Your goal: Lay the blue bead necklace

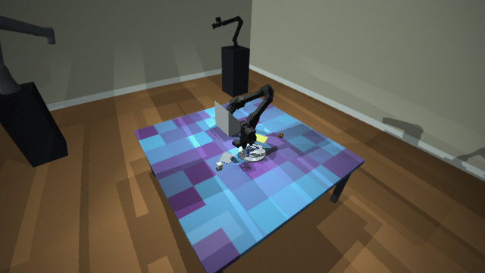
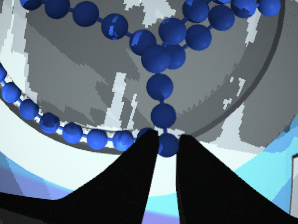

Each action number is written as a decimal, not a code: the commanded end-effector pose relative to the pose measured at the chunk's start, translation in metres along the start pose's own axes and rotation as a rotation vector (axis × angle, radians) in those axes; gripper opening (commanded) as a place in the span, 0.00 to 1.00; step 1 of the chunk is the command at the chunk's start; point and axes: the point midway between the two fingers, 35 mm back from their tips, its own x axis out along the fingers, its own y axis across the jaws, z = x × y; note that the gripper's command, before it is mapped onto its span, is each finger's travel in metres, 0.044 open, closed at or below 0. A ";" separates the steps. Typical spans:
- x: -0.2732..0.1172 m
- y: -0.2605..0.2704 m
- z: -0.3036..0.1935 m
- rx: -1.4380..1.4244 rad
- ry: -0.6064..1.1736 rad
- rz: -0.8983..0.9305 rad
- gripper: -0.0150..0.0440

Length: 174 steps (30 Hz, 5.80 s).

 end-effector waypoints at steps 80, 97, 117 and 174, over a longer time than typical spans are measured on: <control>0.001 -0.002 -0.002 -0.003 0.005 0.002 1.00; 0.001 -0.002 -0.002 -0.003 0.005 0.002 1.00; 0.001 -0.002 -0.002 -0.003 0.005 0.002 1.00; -0.020 -0.001 0.003 0.350 -0.004 -0.003 0.46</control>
